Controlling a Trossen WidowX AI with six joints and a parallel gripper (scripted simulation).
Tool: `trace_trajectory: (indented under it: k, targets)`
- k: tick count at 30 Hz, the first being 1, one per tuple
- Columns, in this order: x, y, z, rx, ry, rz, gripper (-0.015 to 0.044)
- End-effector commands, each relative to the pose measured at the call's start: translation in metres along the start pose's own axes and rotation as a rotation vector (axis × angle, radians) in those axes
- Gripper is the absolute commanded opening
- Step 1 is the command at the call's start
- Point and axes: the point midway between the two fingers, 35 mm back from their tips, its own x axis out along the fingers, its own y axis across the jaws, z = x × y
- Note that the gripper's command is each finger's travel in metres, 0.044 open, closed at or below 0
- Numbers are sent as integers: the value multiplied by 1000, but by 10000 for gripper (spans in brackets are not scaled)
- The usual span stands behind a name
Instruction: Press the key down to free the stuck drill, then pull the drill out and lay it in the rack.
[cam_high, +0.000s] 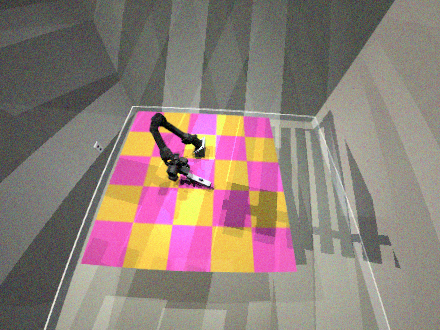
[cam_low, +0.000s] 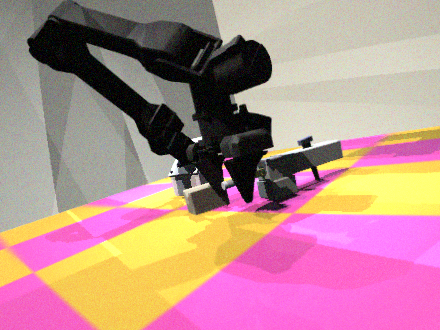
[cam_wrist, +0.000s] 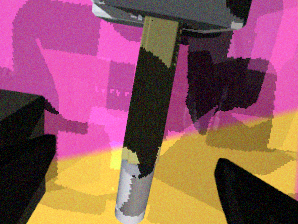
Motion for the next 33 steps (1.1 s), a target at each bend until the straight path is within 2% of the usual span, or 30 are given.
trace_trajectory:
  k: [1, 33]
  targets:
    - [2, 0, 3, 2, 3, 4, 440]
    - [6, 0, 12, 2, 3, 4, 440]
